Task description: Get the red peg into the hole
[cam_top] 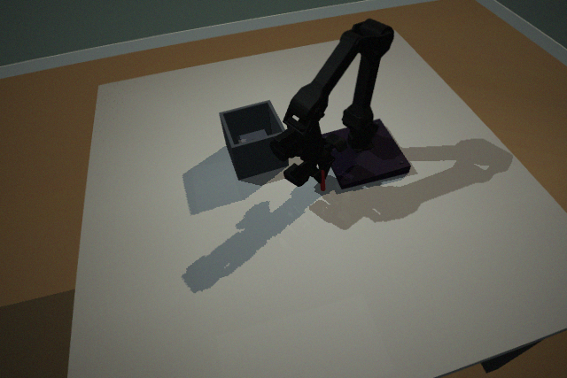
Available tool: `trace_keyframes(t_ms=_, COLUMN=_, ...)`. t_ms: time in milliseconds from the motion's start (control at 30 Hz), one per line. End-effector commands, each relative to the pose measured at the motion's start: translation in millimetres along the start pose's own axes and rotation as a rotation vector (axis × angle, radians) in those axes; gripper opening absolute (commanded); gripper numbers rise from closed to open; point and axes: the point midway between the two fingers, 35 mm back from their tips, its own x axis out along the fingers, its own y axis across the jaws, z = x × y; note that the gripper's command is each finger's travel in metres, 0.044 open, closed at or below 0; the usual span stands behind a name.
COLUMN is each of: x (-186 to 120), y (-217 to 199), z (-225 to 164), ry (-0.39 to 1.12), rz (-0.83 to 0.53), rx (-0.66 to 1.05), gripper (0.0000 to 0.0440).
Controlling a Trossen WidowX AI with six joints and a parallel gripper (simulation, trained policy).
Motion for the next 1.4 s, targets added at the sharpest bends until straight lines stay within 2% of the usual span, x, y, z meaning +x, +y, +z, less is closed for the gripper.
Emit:
trace_keyframes(t_ms=0, x=-15, y=5, z=-4, ry=0.023, rz=0.060, rx=-0.016, gripper=0.0000)
trace_keyframes(t_ms=400, x=-71, y=13, z=-7, ry=0.038, rz=0.225, rx=-0.064, gripper=0.0000)
trace_keyframes(t_ms=900, x=-147, y=10, z=21, ry=-0.090, rz=0.395, rx=-0.047, gripper=0.0000)
trace_keyframes(t_ms=1100, x=-164, y=7, z=41, ry=-0.157, rz=0.410, rx=-0.006, gripper=0.0000)
trace_keyframes(t_ms=1367, x=-171, y=0, z=69, ry=-0.215, rz=0.382, rx=0.058, gripper=0.0000)
